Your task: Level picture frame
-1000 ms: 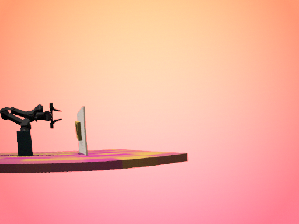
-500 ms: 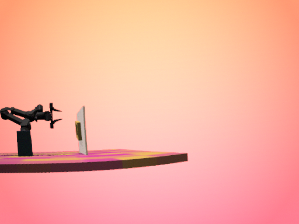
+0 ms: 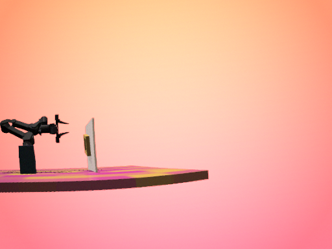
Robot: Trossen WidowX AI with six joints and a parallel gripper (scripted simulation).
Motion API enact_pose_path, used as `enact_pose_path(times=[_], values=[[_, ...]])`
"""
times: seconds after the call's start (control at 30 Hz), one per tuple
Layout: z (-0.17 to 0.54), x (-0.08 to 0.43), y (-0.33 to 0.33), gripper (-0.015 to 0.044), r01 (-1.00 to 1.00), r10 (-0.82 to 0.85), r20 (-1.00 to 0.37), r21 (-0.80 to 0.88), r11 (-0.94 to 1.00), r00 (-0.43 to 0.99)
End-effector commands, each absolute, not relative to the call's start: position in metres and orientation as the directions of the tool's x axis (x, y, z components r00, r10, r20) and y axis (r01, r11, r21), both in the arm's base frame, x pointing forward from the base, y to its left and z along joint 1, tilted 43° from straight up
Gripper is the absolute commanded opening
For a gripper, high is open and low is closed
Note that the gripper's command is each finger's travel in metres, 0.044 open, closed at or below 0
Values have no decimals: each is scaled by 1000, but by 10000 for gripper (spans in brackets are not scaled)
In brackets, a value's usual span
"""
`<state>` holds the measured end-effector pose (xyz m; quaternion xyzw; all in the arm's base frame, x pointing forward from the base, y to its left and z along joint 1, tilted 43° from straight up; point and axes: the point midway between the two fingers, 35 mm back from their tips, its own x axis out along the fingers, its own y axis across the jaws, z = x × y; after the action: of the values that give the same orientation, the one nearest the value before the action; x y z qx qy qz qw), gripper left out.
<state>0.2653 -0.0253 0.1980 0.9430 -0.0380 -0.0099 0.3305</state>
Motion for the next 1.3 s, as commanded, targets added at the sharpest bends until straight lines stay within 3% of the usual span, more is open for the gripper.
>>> enact_pose_path(times=[0.0, 1.27], values=[[197, 265, -25, 260, -60, -73, 4, 622, -781, 997], [150, 268, 12, 260, -36, -80, -43, 621, -783, 996]])
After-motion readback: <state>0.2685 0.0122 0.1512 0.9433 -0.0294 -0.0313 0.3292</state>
